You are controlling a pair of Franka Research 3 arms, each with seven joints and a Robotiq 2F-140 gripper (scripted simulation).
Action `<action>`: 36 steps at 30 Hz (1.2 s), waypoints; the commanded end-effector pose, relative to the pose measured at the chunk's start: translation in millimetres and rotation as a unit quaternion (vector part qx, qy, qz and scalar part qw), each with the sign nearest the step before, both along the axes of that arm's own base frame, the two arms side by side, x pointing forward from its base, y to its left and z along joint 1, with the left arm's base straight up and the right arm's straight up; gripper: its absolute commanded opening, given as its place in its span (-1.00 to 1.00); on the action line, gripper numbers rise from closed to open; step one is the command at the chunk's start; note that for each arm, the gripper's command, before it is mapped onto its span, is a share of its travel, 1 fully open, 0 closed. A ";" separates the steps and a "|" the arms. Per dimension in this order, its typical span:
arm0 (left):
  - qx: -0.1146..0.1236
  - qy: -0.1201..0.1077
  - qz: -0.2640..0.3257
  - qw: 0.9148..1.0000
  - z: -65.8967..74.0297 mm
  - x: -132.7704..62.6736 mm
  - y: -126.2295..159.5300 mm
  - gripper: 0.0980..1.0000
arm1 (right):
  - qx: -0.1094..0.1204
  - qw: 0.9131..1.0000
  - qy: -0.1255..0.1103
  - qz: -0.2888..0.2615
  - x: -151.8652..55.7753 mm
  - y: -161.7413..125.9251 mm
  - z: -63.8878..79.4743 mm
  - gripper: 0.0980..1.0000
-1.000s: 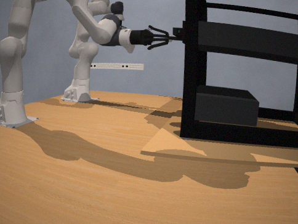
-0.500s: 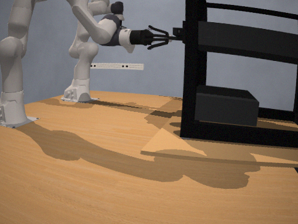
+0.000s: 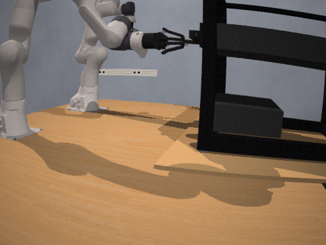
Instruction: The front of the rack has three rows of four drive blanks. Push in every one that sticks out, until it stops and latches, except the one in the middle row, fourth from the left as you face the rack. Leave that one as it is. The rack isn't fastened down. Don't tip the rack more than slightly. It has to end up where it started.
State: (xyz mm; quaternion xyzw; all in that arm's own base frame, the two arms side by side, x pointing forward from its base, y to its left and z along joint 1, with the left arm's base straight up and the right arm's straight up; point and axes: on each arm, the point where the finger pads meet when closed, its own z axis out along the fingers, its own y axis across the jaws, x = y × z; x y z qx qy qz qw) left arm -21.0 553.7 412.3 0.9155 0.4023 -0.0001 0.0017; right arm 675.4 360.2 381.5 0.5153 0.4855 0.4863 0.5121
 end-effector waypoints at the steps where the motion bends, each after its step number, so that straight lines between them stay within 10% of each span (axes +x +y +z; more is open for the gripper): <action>1: 0.002 0.001 -0.001 1.000 0.7 -1.4 0.4 1.00 | -0.002 1.000 -0.001 0.001 -0.3 1.6 1.3 -1.00; 36: 0.002 0.001 -0.001 1.000 0.7 -1.4 0.4 1.00 | -0.002 1.000 -0.001 0.001 9.6 0.2 1.8 -1.00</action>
